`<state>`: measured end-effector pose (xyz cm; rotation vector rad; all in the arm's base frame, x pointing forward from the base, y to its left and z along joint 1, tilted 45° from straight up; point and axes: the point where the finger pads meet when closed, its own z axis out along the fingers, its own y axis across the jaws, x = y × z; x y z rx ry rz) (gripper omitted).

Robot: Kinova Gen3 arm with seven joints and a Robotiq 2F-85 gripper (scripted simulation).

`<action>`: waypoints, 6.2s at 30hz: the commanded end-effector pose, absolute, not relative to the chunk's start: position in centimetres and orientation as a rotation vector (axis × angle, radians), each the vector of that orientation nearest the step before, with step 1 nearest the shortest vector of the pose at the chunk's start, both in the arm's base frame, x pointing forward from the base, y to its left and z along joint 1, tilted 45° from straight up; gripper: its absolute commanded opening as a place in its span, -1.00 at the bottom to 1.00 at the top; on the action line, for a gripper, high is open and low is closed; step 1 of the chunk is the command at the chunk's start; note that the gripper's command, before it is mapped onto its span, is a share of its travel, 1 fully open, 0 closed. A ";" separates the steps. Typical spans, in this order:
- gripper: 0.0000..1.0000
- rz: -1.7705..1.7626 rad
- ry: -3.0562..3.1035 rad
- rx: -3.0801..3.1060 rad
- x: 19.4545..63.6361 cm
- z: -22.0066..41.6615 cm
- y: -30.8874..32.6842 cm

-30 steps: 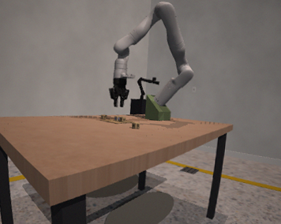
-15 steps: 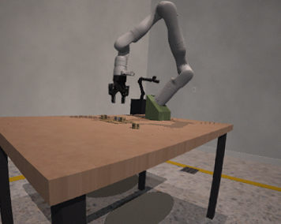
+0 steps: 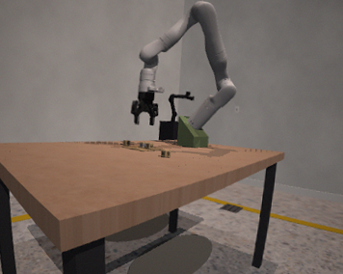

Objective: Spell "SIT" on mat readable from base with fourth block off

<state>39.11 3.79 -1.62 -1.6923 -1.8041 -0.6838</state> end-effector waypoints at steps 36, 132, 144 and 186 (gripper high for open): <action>1.00 -0.521 -1.483 -1.942 41.3 0.4 5.9; 0.23 0.111 0.076 -2.361 47.6 13.3 21.0; 0.23 0.111 0.076 -2.361 47.6 13.3 21.0; 0.23 0.111 0.076 -2.361 47.5 11.7 22.7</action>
